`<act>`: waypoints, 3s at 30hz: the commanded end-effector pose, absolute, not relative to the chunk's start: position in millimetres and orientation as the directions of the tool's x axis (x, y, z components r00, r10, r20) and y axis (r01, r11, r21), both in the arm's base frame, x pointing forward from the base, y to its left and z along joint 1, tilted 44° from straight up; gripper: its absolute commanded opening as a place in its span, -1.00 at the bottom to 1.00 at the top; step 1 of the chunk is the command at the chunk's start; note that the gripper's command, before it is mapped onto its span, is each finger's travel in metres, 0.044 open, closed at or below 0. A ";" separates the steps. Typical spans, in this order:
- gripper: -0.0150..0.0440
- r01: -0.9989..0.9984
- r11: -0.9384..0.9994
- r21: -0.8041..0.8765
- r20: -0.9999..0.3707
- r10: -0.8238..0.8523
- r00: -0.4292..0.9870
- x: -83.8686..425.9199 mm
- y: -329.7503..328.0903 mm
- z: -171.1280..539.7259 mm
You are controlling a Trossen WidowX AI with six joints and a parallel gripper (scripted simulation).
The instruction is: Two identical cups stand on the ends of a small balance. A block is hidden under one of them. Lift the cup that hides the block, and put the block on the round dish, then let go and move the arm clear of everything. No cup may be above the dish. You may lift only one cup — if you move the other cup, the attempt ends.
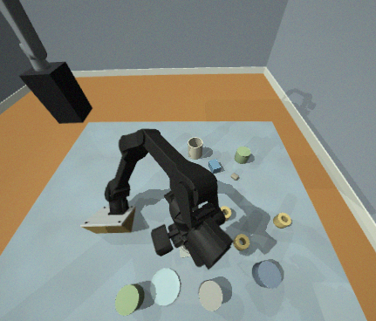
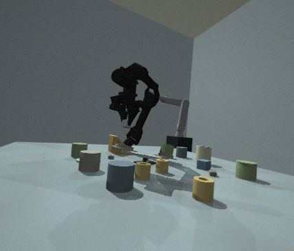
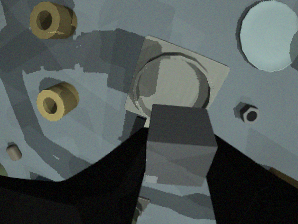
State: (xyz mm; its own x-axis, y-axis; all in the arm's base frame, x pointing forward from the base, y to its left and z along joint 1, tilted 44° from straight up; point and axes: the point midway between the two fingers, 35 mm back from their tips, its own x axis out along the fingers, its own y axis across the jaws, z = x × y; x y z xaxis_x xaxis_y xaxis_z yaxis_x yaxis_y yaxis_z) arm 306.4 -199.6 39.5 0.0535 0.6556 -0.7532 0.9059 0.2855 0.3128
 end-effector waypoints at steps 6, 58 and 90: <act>-0.49 0.898 0.313 0.309 -0.757 0.653 0.033 282.7 -219.9 -11.1; -0.49 0.881 0.352 0.316 -0.739 0.674 -0.004 216.4 -188.9 -163.2; 1.00 0.882 0.352 0.312 -0.743 0.669 -0.004 216.8 -230.4 -119.8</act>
State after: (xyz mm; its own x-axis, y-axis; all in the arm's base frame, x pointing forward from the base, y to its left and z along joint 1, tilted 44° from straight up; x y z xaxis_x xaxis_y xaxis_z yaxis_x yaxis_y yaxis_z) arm 218.1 -216.9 -142.1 -0.0051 0.6577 -0.7532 0.8940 0.3405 0.2913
